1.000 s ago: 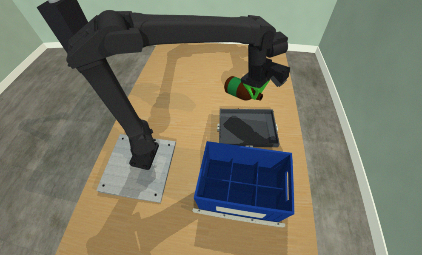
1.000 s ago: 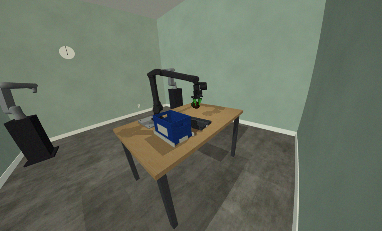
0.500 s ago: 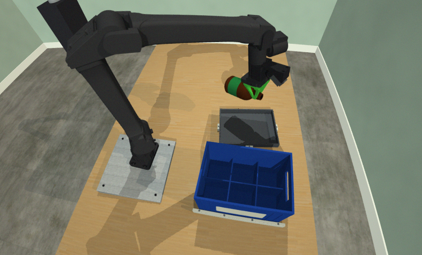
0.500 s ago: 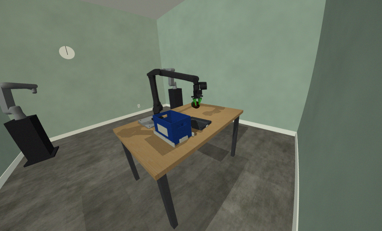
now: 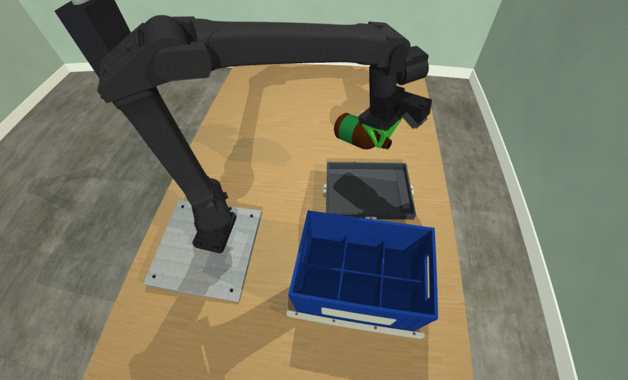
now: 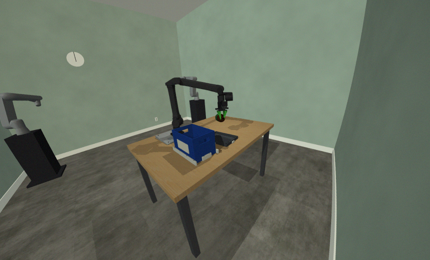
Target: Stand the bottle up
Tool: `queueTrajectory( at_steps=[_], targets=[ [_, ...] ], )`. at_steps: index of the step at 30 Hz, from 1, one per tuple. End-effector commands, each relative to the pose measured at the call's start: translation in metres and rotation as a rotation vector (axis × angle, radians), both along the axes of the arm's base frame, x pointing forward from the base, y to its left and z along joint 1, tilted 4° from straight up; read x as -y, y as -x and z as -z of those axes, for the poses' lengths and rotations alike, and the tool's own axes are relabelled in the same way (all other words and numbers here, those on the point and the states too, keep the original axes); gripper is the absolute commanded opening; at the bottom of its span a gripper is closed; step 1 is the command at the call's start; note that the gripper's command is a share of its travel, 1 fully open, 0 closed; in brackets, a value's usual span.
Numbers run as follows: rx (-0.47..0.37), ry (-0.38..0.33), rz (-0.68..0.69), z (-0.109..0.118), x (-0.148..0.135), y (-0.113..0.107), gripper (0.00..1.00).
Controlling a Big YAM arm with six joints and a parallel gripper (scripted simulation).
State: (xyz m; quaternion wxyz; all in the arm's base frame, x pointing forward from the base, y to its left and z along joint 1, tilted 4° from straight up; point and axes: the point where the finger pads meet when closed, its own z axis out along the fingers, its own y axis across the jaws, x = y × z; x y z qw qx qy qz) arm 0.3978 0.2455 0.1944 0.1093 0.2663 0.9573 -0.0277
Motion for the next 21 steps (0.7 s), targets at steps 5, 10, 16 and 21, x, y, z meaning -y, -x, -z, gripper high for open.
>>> queueTrajectory(
  at_steps=[5,10,16,21],
  targets=[
    [0.078,-0.058,0.000,-0.037,-0.011,-0.008,0.00],
    [0.078,-0.058,0.000,-0.037,-0.011,-0.008,0.00],
    [0.074,-0.050,-0.003,-0.032,-0.011,-0.005,0.00],
    [0.057,-0.030,-0.004,-0.022,-0.007,0.002,0.00]
  ],
)
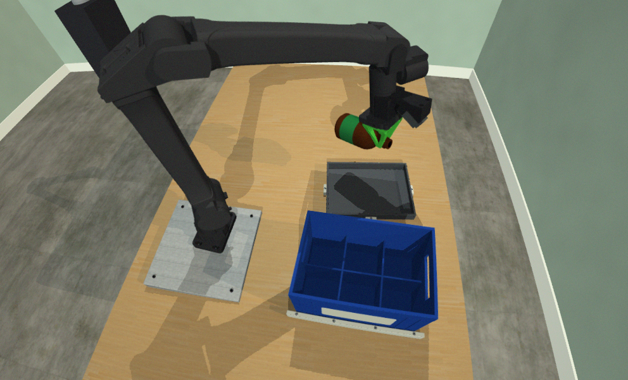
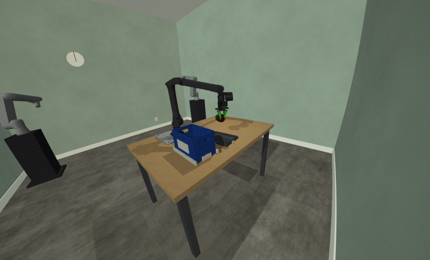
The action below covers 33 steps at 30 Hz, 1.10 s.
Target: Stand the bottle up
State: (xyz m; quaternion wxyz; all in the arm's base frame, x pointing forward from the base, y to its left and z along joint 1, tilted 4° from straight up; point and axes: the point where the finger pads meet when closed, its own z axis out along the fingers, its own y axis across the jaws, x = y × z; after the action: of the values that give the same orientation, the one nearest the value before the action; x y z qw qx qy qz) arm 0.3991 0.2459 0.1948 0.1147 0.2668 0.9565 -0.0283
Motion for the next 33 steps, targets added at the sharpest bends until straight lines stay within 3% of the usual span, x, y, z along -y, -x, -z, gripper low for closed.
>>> queueTrajectory(
  at_steps=[1,16,17,19,33],
  targets=[
    [0.049,-0.030,-0.003,-0.019,-0.005,0.003,0.00],
    [0.116,0.009,0.000,-0.018,-0.006,0.004,0.00],
    [0.156,-0.015,0.002,-0.037,-0.014,-0.006,0.00],
    [0.135,0.019,0.001,-0.018,-0.006,0.004,0.00],
    [0.194,0.037,0.004,-0.025,-0.009,0.001,0.00]
  ],
)
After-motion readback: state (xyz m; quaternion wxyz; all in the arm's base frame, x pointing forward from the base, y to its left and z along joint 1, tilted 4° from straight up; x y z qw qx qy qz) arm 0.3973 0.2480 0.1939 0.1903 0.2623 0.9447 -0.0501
